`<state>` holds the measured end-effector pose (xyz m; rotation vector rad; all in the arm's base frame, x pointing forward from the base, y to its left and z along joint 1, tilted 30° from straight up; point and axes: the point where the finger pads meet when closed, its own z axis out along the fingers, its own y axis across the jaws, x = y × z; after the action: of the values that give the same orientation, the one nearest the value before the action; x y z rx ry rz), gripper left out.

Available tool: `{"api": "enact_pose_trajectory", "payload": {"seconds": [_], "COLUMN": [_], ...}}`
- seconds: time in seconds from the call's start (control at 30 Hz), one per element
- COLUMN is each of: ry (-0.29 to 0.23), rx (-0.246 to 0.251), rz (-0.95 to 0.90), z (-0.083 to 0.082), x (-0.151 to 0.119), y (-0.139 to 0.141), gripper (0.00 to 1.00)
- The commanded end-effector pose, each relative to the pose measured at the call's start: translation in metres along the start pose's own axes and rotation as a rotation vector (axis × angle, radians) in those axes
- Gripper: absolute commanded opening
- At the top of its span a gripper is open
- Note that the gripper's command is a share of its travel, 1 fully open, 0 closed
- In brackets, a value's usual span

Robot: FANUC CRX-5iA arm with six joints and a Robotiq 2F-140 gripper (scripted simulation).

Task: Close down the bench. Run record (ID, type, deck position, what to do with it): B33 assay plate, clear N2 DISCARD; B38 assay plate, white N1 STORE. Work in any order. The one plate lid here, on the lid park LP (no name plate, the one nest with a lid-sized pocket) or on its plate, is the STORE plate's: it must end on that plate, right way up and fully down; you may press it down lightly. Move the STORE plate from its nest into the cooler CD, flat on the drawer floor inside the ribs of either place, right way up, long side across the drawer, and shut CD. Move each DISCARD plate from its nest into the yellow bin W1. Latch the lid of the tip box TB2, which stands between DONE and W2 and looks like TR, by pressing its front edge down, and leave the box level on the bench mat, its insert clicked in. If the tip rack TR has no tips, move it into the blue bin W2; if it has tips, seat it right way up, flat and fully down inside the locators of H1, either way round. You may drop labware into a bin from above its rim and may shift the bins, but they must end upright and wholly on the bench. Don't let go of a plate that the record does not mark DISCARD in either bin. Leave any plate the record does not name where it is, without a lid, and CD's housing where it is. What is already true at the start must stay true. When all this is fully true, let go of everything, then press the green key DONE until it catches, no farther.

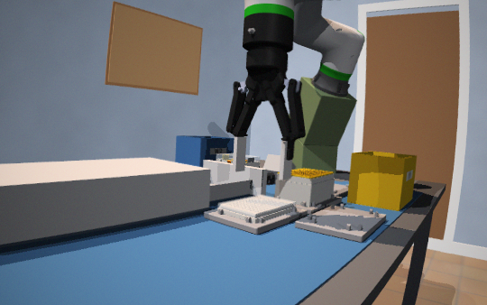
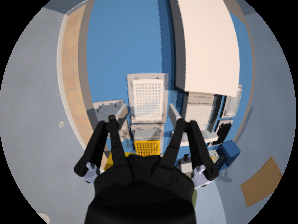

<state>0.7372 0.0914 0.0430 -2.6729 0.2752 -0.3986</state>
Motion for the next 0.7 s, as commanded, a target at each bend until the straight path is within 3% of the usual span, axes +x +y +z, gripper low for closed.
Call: {"api": "enact_pose_trajectory", "payload": {"seconds": [0.0,0.67], "ry": [0.0,0.0], "rx": [0.0,0.0], "rz": [0.0,0.0], "z": [0.004,0.028], "x": [0.0,0.0], "y": [0.0,0.0], "gripper": [0.66,0.66]}}
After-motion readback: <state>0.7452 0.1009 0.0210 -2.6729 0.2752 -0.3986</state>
